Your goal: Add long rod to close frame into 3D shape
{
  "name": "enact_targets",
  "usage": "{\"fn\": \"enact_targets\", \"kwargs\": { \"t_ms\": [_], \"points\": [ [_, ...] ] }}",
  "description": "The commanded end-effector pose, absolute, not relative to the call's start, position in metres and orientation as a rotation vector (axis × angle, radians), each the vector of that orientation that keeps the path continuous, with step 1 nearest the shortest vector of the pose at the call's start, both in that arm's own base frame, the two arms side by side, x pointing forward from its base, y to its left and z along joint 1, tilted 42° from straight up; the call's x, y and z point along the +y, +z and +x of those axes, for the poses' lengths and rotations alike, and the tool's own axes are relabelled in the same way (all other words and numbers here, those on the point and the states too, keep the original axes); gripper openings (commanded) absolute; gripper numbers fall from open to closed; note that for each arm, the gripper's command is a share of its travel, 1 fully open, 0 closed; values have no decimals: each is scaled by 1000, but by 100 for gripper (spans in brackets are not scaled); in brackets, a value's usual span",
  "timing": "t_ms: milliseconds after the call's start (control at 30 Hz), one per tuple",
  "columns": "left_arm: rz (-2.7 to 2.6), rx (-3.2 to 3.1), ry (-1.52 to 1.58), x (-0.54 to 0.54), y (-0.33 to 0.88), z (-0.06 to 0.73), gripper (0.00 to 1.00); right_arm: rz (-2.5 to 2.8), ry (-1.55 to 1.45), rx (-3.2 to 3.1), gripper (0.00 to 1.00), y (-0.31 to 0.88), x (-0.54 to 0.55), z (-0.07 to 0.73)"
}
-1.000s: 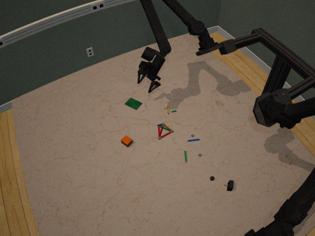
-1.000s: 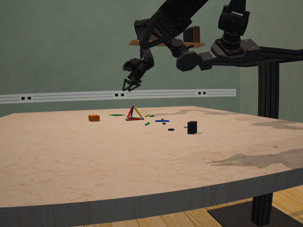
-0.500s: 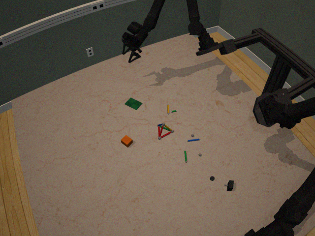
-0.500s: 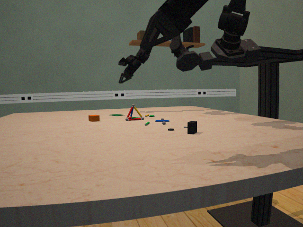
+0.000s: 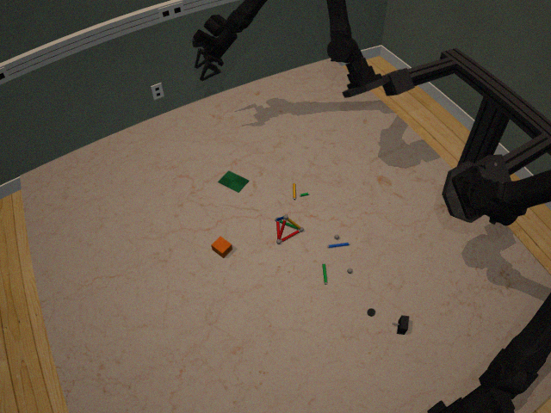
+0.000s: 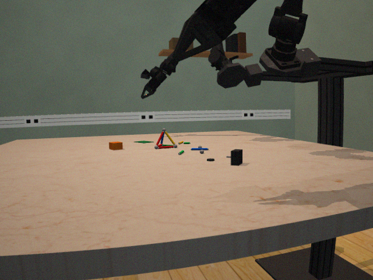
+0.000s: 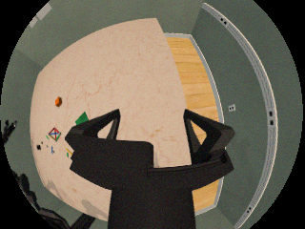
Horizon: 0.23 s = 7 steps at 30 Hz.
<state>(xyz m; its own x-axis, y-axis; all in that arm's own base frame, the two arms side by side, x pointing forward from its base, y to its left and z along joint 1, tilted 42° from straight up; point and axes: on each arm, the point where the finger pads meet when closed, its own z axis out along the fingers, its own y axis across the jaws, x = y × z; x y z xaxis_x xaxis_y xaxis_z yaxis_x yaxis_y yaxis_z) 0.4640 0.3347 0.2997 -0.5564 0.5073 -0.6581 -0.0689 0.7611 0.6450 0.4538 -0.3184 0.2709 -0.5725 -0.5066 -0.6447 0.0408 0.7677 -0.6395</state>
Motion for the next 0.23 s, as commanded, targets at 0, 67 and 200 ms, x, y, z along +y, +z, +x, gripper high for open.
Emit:
{"fn": "enact_targets", "kwargs": {
  "t_ms": [0,67,200],
  "points": [
    [329,2020,794,334,307,465,14,-300,-777,2050,100,294,-342,461],
    [329,2020,794,334,307,465,14,-319,-781,2044,100,298,-340,464],
    [329,2020,794,334,307,465,14,-330,-781,2035,100,300,-336,468]
  ]
}}
